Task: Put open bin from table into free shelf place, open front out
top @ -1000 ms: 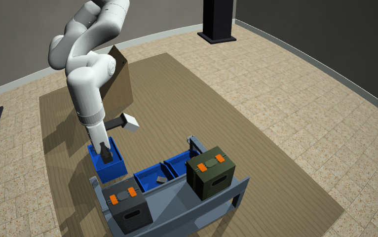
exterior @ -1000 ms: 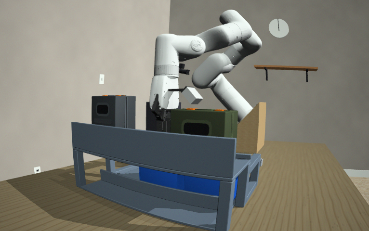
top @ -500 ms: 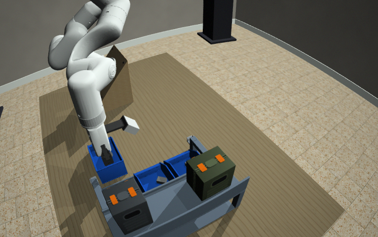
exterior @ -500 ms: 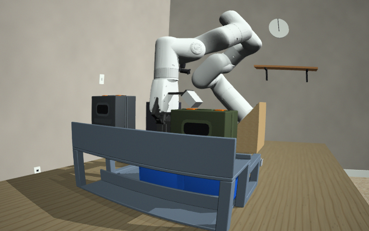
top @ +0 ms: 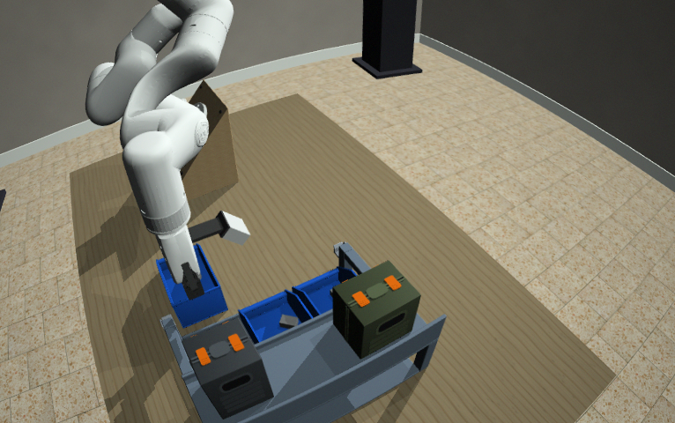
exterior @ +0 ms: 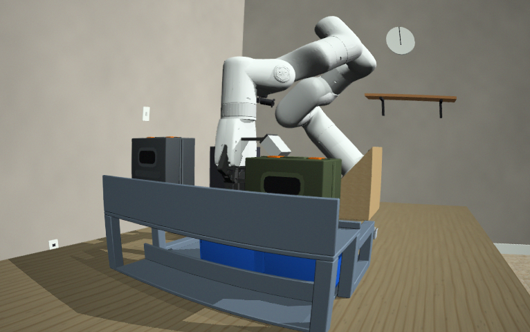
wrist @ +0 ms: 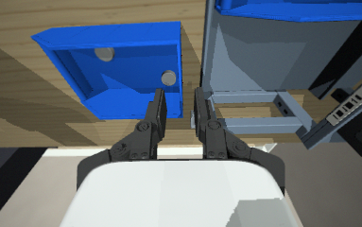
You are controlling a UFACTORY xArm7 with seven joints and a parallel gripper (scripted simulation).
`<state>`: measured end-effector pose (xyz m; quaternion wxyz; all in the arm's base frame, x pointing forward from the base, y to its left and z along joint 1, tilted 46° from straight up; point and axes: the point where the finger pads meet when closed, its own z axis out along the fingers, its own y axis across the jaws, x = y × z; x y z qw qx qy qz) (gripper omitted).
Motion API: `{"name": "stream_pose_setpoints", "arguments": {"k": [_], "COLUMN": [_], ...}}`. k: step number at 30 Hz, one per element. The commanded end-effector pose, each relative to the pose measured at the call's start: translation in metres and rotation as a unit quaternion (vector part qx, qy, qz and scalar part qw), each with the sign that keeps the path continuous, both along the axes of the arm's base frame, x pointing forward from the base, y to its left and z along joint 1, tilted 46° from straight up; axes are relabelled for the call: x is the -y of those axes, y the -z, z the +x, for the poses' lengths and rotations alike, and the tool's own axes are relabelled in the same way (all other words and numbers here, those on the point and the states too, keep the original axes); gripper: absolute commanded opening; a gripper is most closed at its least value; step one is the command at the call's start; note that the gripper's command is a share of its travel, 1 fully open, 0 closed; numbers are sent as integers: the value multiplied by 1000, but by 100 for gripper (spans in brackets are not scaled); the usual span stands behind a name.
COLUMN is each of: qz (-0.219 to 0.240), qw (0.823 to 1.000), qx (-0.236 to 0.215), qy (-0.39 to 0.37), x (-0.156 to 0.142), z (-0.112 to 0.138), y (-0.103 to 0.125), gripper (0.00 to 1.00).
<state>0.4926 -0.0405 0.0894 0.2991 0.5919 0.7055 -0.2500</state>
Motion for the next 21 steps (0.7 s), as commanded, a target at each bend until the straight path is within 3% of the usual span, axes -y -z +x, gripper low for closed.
{"name": "stream_pose_setpoints", "arguments": {"k": [1, 21], "qz": [0, 0], "qw": [1000, 1000], "qx": [1, 1], "qy": [-2, -2], "x": [-1, 8], "z": [1, 3], "y": [-1, 8], "gripper": [33, 33]}}
